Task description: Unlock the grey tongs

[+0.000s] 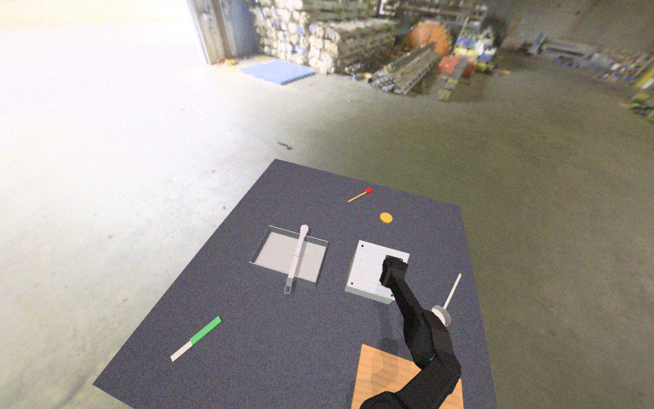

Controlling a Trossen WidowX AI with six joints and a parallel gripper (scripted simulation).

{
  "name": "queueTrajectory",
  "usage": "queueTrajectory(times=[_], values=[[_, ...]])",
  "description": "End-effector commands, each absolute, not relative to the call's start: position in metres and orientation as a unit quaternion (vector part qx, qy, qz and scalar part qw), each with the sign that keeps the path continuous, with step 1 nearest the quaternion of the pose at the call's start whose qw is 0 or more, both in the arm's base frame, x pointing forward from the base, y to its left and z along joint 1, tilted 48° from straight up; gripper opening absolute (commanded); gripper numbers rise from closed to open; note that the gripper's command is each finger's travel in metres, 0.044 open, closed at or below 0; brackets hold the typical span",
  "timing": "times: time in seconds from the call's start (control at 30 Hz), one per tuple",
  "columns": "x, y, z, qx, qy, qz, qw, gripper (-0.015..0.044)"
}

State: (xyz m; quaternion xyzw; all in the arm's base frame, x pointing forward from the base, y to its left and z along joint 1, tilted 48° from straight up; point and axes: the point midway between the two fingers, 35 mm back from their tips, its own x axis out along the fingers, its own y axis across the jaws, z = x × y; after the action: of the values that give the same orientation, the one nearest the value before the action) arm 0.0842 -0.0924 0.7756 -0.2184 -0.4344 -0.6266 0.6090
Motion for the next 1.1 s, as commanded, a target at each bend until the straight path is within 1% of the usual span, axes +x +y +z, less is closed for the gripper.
queueTrajectory(times=[0.0,0.13,0.17,0.23,0.37,0.6,0.87,1.07], values=[[0.087,-0.092,0.775,-0.222,-0.433,-0.625,0.610,0.0374],[0.099,-0.091,0.774,-0.230,-0.435,-0.613,0.619,0.0269],[0.106,-0.090,0.773,-0.239,-0.431,-0.609,0.621,0.0260],[0.127,-0.087,0.771,-0.265,-0.422,-0.596,0.630,0.0260],[0.190,-0.080,0.758,-0.337,-0.391,-0.554,0.653,0.0260],[0.288,-0.066,0.715,-0.443,-0.340,-0.464,0.688,0.0260],[0.395,-0.049,0.630,-0.537,-0.269,-0.327,0.730,0.0260],[0.454,-0.035,0.548,-0.577,-0.214,-0.214,0.758,0.0260]])
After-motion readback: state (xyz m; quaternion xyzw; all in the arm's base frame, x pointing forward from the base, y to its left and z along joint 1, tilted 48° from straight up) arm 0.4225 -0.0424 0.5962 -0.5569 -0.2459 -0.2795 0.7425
